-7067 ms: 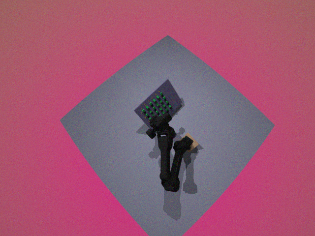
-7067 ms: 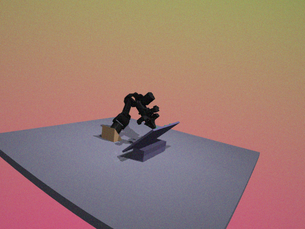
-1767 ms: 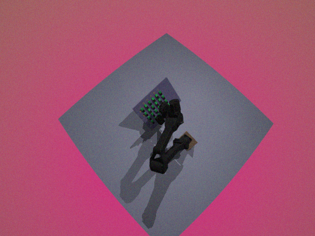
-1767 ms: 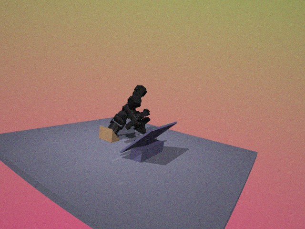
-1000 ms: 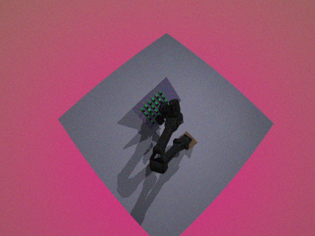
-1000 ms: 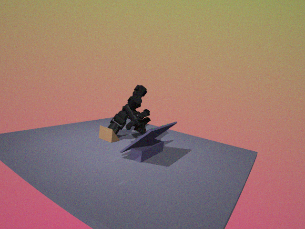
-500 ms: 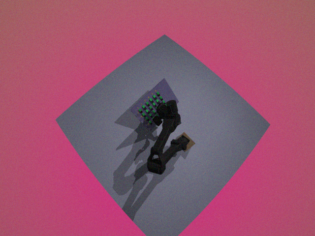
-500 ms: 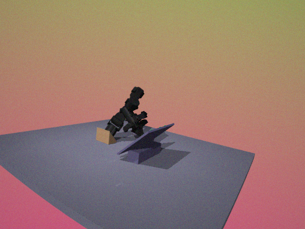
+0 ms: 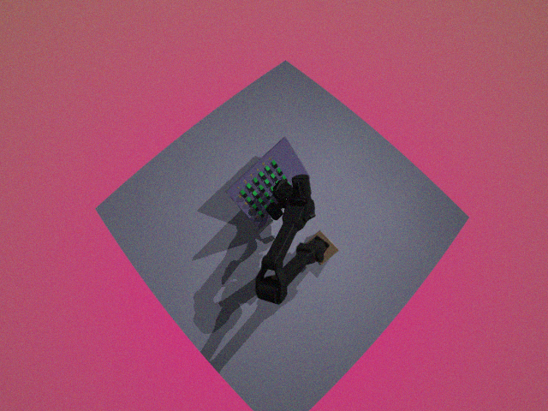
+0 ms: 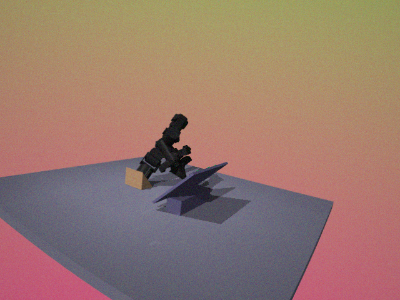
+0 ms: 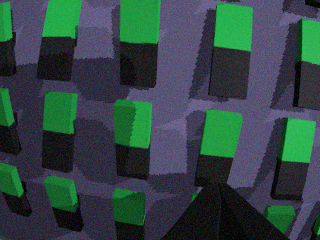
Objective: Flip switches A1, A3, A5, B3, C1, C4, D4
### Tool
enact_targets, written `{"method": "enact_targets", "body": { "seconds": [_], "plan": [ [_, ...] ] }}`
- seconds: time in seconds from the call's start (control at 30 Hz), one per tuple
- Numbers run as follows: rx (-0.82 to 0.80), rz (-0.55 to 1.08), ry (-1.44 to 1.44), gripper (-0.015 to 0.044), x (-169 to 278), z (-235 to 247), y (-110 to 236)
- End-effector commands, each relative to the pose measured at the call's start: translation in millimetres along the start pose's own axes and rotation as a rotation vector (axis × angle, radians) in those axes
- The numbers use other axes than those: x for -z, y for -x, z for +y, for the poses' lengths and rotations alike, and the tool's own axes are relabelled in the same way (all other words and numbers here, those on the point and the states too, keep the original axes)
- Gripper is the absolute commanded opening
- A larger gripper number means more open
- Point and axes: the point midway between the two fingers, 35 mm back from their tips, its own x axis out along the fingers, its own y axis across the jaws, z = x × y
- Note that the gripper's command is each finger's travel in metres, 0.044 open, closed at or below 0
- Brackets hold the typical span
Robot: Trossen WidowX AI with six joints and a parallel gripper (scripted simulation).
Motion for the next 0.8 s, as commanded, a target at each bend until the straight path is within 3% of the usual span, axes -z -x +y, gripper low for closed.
{"method": "enact_targets", "body": {
  "seconds": [0.0,0.17,0.43,0.6,0.77],
  "plan": [
    [0.018,0.011,0.004,0.0,-3,-5,27],
    [0.004,0.014,0.002,0.0,-4,0,56],
    [0.004,0.014,0.002,0.0,-4,0,56],
    [0.004,0.015,0.001,0.0,34,0,57],
    [0.005,0.015,0.001,0.0,36,0,56]
  ]
}}
